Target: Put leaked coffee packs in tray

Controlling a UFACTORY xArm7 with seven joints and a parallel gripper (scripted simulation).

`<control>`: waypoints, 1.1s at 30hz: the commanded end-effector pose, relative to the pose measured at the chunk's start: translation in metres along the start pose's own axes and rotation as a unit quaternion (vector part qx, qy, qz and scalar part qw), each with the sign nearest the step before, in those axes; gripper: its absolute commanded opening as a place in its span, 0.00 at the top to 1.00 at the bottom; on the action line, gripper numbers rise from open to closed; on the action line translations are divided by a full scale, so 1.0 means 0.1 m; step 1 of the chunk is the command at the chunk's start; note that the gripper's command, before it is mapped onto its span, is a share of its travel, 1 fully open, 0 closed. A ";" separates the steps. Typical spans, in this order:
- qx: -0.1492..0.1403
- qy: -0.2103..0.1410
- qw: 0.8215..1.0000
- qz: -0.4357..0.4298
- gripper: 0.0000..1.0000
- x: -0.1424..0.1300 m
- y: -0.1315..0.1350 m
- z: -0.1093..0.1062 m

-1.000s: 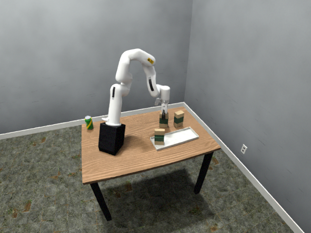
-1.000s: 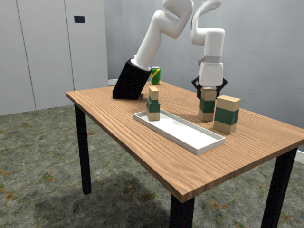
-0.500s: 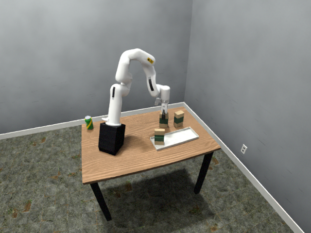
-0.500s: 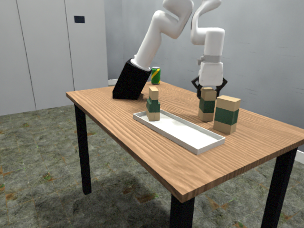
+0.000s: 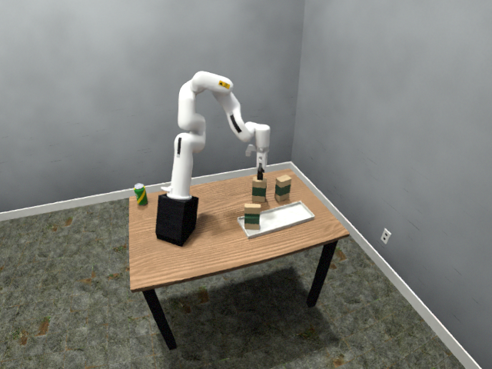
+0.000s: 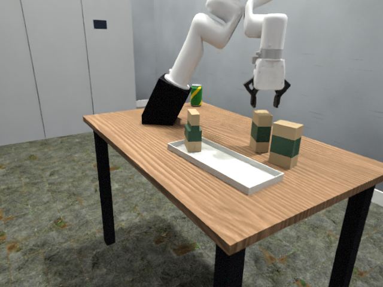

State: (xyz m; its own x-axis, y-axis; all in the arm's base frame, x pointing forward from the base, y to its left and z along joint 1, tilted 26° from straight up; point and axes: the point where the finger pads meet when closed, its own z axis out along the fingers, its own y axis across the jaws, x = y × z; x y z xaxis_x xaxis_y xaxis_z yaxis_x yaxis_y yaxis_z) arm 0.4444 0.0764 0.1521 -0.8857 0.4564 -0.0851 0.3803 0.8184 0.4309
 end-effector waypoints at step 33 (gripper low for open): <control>-0.003 0.003 0.939 -0.343 0.15 -1.26 0.37 -0.25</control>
State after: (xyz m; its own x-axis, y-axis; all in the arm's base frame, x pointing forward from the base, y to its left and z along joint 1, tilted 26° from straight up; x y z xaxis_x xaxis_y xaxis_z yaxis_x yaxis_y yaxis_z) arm 0.5335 0.0501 0.1985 -0.9493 -0.0555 -0.3093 -0.1609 0.9313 0.3268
